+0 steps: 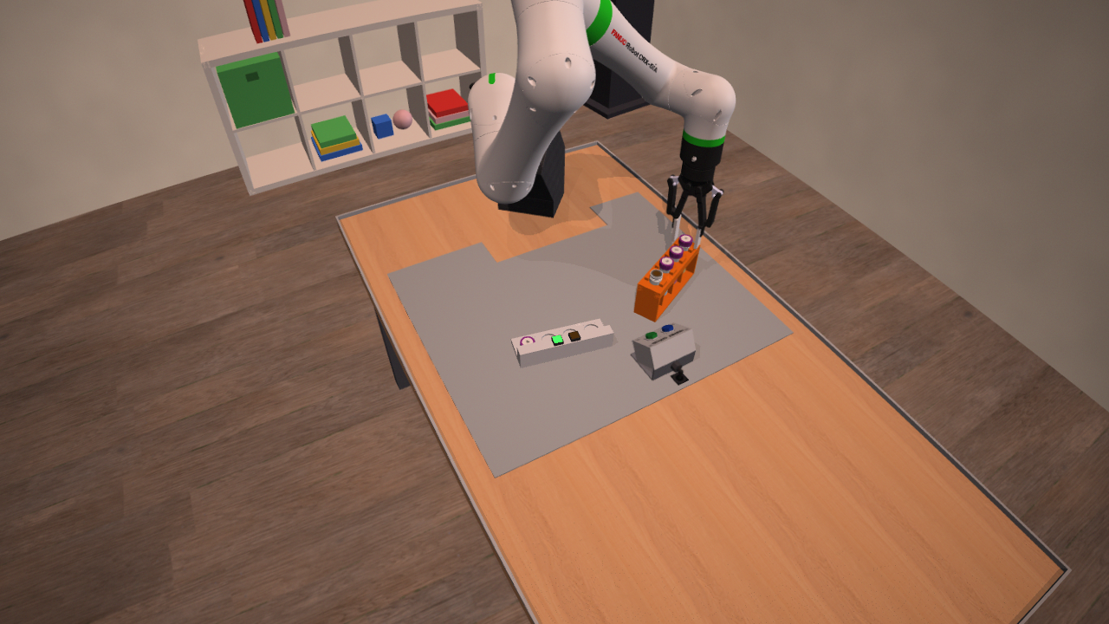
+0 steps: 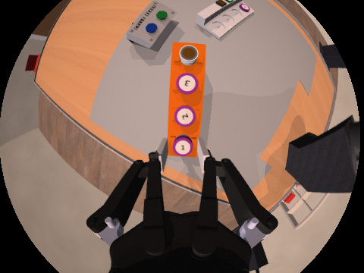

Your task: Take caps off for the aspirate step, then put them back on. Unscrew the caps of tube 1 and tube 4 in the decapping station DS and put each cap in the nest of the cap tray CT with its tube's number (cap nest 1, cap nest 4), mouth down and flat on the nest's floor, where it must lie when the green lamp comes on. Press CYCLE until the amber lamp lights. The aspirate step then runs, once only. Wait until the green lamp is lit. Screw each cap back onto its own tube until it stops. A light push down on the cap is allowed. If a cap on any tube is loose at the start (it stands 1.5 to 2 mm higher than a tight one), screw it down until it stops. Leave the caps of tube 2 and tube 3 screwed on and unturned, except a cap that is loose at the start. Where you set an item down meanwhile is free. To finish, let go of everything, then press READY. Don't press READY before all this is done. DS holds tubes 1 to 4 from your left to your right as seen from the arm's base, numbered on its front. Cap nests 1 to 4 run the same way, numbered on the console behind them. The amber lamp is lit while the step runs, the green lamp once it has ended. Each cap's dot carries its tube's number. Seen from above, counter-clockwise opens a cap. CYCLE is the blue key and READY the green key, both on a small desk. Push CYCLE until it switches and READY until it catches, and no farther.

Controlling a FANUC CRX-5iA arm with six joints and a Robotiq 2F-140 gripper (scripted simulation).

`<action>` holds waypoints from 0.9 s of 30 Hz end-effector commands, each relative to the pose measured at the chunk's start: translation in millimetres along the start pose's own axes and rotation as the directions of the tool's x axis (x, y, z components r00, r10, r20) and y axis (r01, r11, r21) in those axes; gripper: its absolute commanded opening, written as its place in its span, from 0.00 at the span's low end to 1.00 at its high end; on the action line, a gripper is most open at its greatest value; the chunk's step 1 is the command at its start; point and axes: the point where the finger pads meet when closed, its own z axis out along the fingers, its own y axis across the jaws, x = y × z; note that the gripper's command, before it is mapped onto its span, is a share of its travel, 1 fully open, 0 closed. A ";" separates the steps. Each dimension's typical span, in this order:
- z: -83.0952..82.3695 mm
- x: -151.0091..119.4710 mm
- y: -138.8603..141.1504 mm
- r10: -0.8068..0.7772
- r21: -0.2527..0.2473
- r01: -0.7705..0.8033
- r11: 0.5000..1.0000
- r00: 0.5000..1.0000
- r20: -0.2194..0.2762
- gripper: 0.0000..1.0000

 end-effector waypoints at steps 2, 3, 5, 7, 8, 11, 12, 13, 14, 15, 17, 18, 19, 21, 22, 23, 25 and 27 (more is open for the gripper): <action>-0.2 -0.1 -0.2 -0.190 -0.018 0.191 0.982 0.982 0.014 0.35; -0.2 -0.1 -0.2 -0.229 -0.017 0.230 0.973 0.973 0.014 0.35; -0.2 -0.1 -0.2 -0.306 -0.016 0.307 0.952 0.952 0.016 0.35; -0.2 -0.1 -0.2 -0.382 -0.014 0.382 0.924 0.924 0.017 0.35; -0.2 -0.1 -0.2 -0.418 -0.014 0.418 0.908 0.908 0.017 0.35; -0.2 -0.1 -0.2 -0.425 -0.014 0.425 0.905 0.905 0.018 0.35; -0.2 -0.1 -0.2 -0.425 -0.014 0.425 0.905 0.905 0.018 0.35; -0.2 -0.1 -0.2 -0.425 -0.014 0.425 0.905 0.905 0.018 0.35; -0.2 -0.1 -0.2 -0.425 -0.014 0.425 0.905 0.905 0.018 0.35; -0.2 -0.1 -0.2 -0.425 -0.014 0.425 0.905 0.905 0.018 0.35; -0.2 -0.1 -0.2 -0.425 -0.014 0.425 0.905 0.905 0.018 0.35; -0.2 -0.1 -0.2 -0.425 -0.014 0.425 0.905 0.905 0.018 0.00; -0.2 -0.1 -0.2 -0.425 -0.014 0.425 0.905 0.905 0.018 0.00; -0.2 -0.1 -0.2 -0.425 -0.014 0.425 0.905 0.905 0.018 0.00; -0.2 -0.1 -0.2 -0.425 -0.014 0.425 0.905 0.905 0.018 0.00; -0.2 -0.1 -0.2 -0.425 -0.014 0.425 0.905 0.905 0.018 0.00; -0.2 -0.1 -0.2 -0.425 -0.014 0.425 0.905 0.905 0.018 0.00; -0.2 -0.1 -0.2 -0.425 -0.014 0.425 0.905 0.905 0.018 0.00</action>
